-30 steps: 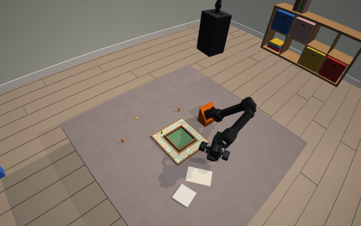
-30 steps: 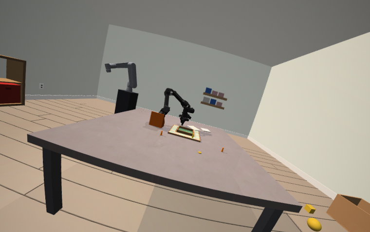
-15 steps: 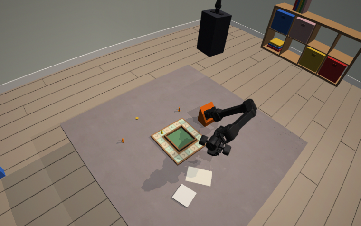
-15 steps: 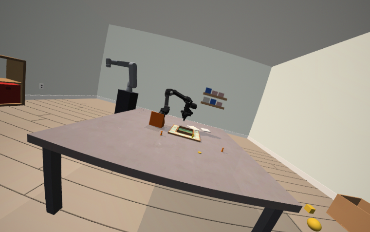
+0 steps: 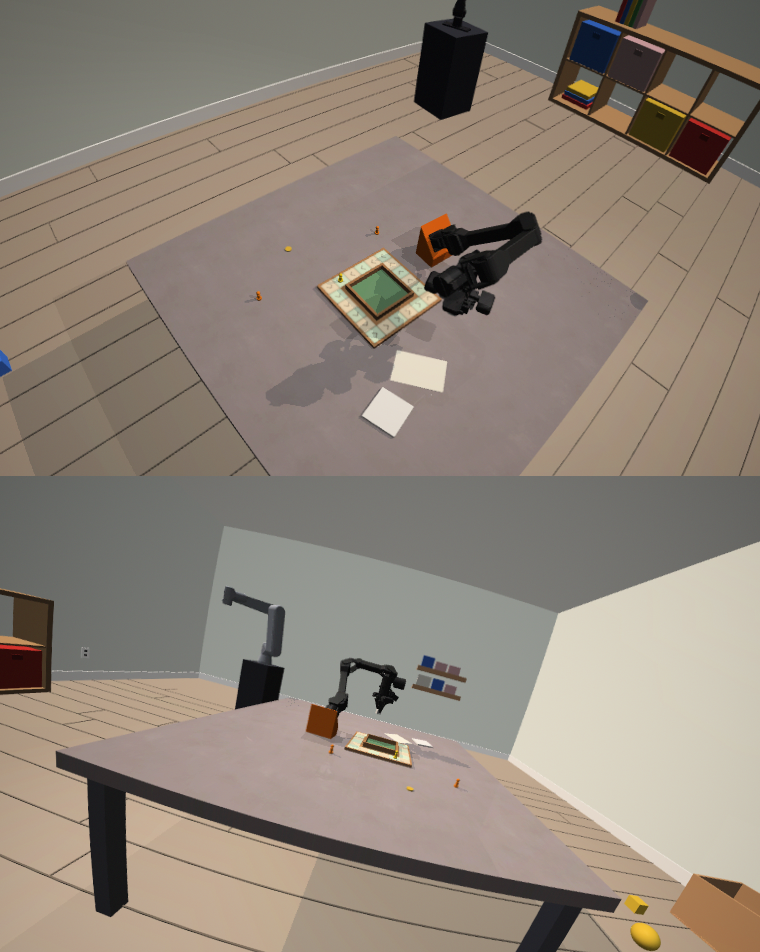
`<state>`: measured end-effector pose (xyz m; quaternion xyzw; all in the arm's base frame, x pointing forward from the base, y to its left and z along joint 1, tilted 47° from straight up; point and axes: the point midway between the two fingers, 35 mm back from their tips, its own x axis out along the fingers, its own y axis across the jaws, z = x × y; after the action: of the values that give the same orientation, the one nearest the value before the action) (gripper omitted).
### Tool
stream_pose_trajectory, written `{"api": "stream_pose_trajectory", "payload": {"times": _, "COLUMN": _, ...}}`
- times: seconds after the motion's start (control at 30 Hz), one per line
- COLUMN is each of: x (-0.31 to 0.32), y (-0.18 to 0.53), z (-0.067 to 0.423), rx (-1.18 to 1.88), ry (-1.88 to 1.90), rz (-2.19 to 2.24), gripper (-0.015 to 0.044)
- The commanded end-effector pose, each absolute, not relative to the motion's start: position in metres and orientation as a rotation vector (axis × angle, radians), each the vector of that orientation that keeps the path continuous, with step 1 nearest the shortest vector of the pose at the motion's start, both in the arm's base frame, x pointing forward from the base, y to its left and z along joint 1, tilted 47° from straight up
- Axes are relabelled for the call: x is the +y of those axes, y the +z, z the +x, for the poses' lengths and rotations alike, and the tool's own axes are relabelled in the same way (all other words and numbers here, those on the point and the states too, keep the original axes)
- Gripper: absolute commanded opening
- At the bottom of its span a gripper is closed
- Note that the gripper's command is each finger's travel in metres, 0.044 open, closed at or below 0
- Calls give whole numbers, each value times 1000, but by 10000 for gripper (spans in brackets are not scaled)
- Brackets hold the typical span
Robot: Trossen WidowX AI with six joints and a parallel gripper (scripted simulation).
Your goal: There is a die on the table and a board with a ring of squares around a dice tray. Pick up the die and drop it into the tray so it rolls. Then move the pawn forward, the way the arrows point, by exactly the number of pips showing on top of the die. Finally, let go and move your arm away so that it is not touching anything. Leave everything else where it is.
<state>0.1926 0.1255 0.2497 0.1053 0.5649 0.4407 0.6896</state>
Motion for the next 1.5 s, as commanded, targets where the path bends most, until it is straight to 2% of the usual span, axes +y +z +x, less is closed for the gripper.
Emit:
{"api": "stream_pose_trajectory", "payload": {"times": 0.0, "x": 121, "y": 247, "z": 200, "rx": 1295, "ry": 943, "rz": 292, "gripper": 0}}
{"api": "stream_pose_trajectory", "payload": {"times": 0.73, "x": 74, "y": 173, "z": 256, "rx": 1612, "ry": 386, "rz": 859, "gripper": 0}}
{"api": "stream_pose_trajectory", "payload": {"times": 1.47, "x": 19, "y": 91, "z": 275, "rx": 1780, "ry": -253, "rz": 1419, "gripper": 0}}
